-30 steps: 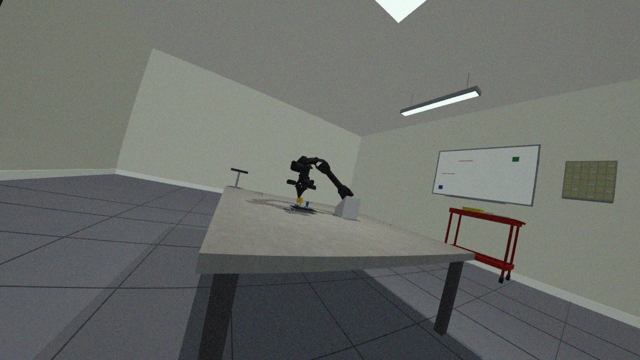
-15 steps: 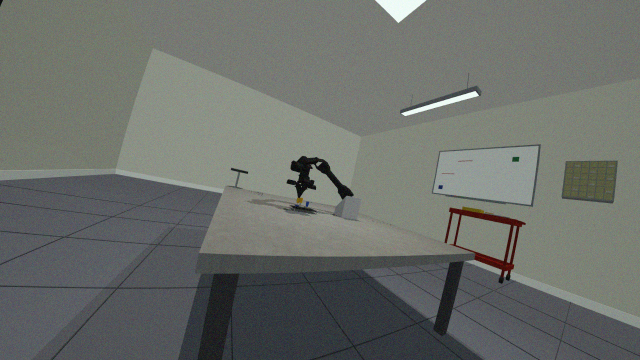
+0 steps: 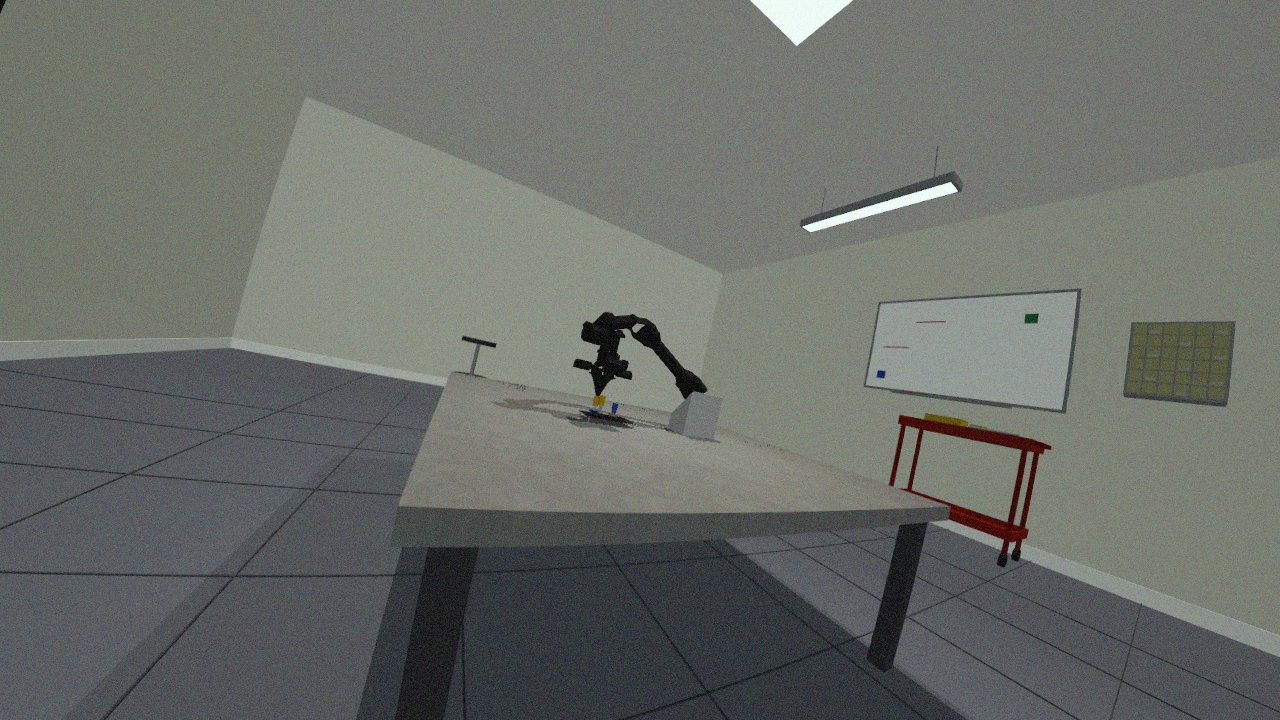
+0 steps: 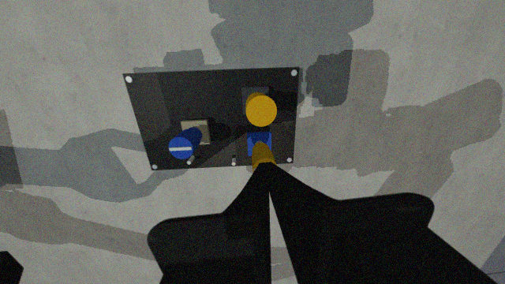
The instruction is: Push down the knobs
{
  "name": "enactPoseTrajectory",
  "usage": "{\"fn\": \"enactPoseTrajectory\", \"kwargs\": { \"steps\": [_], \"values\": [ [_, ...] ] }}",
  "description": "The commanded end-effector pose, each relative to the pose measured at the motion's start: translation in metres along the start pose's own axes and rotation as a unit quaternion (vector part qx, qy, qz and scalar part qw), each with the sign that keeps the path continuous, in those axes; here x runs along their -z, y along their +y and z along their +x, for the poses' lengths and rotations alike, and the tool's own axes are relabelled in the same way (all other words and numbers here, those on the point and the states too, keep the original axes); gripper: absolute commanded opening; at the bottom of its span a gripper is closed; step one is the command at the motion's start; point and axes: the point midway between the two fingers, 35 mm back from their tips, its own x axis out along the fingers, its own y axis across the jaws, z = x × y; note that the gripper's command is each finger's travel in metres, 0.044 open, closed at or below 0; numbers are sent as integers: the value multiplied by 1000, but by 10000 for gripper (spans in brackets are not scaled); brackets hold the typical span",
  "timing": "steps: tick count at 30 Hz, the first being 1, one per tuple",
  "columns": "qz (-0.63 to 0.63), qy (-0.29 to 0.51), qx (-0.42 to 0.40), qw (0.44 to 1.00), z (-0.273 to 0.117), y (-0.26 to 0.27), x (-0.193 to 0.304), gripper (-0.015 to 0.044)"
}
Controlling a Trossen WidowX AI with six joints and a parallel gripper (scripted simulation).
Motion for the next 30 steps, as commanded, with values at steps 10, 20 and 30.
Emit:
{"fn": "enactPoseTrajectory", "kwargs": {
  "steps": [10, 20, 30],
  "values": [
    [0, 2, -1, 1000, 4, 0, 1, 0],
    [0, 2, -1, 1000, 6, 0, 1, 0],
    [0, 2, -1, 1000, 8, 0, 1, 0]
  ]
}}
